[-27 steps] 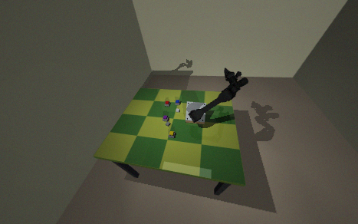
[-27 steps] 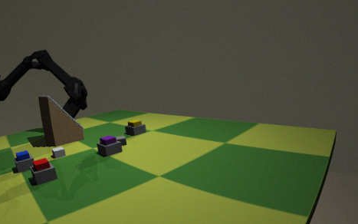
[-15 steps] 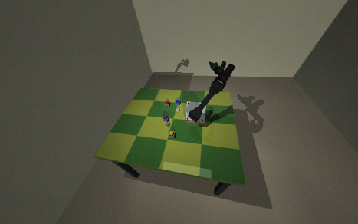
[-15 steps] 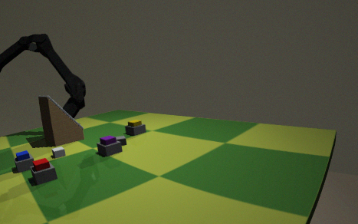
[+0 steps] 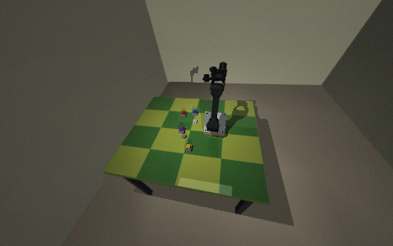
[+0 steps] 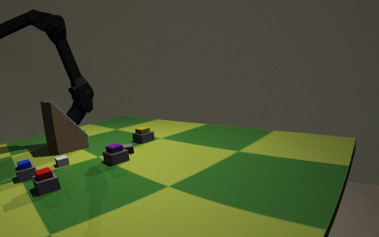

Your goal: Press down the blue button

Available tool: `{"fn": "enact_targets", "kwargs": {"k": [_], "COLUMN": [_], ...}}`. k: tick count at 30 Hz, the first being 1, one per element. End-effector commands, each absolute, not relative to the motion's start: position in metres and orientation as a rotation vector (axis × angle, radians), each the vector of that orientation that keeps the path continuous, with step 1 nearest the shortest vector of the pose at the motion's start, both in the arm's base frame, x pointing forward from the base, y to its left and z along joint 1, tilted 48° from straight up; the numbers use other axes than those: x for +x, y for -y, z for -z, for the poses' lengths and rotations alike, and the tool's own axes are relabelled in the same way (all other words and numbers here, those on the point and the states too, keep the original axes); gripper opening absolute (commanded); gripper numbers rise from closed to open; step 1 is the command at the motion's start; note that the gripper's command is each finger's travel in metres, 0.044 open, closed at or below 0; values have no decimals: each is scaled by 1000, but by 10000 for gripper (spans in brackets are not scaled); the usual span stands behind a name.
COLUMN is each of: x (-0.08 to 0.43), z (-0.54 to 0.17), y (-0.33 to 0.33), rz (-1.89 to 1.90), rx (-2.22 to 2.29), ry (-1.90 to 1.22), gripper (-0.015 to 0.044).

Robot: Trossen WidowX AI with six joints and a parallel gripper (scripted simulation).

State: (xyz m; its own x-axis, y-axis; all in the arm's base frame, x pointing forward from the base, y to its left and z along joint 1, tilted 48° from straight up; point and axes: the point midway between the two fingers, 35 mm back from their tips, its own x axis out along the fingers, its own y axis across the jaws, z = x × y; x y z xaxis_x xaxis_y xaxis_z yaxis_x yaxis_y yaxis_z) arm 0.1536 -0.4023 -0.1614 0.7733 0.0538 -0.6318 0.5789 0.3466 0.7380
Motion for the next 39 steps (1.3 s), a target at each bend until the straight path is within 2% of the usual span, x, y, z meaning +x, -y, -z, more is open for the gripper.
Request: {"fn": "enact_targets", "kwargs": {"k": [1, 7, 14, 21, 27, 35, 39], "x": [198, 229, 234, 233, 228, 228, 228], "z": [156, 136, 94, 90, 131, 132, 132], "y": [345, 265, 180, 174, 131, 129, 129], "rz": [152, -210, -723, -762, -763, -763, -763], "rx": [1035, 816, 538, 518, 519, 519, 519], "ry": [-919, -1230, -1494, -1508, -1506, -1506, -1506], "gripper": [400, 400, 400, 400, 242, 32, 20]}}
